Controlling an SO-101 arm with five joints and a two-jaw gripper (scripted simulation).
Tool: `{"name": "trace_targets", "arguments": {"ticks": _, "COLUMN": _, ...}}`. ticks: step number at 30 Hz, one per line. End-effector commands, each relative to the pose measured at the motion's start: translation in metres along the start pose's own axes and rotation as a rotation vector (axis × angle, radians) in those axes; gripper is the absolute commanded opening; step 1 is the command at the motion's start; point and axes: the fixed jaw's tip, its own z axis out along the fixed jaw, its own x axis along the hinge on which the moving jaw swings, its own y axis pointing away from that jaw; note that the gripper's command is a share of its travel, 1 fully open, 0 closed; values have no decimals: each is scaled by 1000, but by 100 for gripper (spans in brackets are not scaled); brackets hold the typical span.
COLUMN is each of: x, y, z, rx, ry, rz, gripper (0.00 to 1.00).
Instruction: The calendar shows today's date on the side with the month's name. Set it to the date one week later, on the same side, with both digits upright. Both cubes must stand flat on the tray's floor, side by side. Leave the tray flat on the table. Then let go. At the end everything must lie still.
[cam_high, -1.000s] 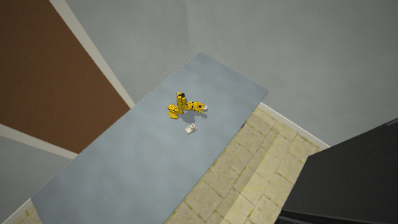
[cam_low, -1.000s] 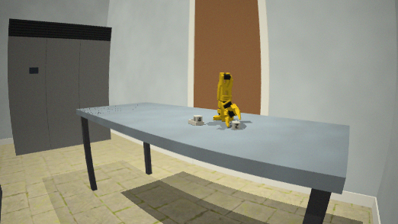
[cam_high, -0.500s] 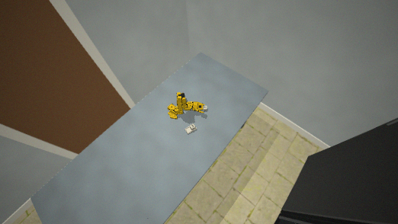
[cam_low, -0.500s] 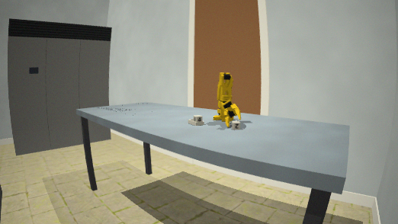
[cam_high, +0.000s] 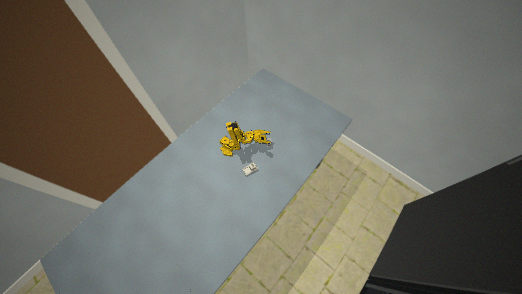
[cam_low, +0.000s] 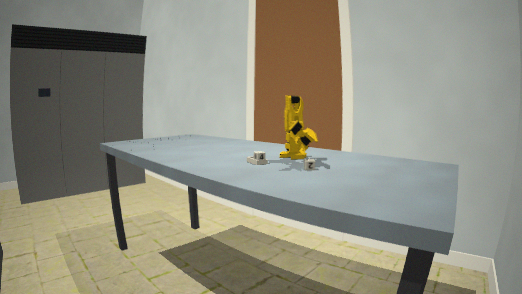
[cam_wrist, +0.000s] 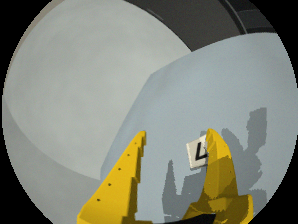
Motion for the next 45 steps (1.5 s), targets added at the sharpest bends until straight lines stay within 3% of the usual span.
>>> {"name": "trace_targets", "arguments": {"ticks": 1, "x": -28, "y": 36, "z": 21, "rx": -154, "ry": -87, "rz": 219, "gripper": 35}}
{"name": "trace_targets", "arguments": {"ticks": 12, "x": -22, "y": 32, "z": 51, "rx": -14, "ry": 13, "rz": 91, "gripper": 35}}
{"name": "trace_targets", "arguments": {"ticks": 14, "x": -22, "y": 32, "z": 51, "rx": -14, "ry": 13, "rz": 91, "gripper": 35}}
{"name": "trace_targets", "arguments": {"ticks": 26, "x": -20, "y": 34, "z": 73, "rx": 133, "ry": 156, "rz": -68, "gripper": 35}}
{"name": "trace_targets", "arguments": {"ticks": 36, "x": -22, "y": 38, "z": 75, "rx": 162, "ry": 204, "rz": -134, "gripper": 35}}
{"name": "trace_targets", "arguments": {"ticks": 45, "x": -26, "y": 44, "z": 64, "rx": 197, "ry": 267, "rz": -198, "gripper": 35}}
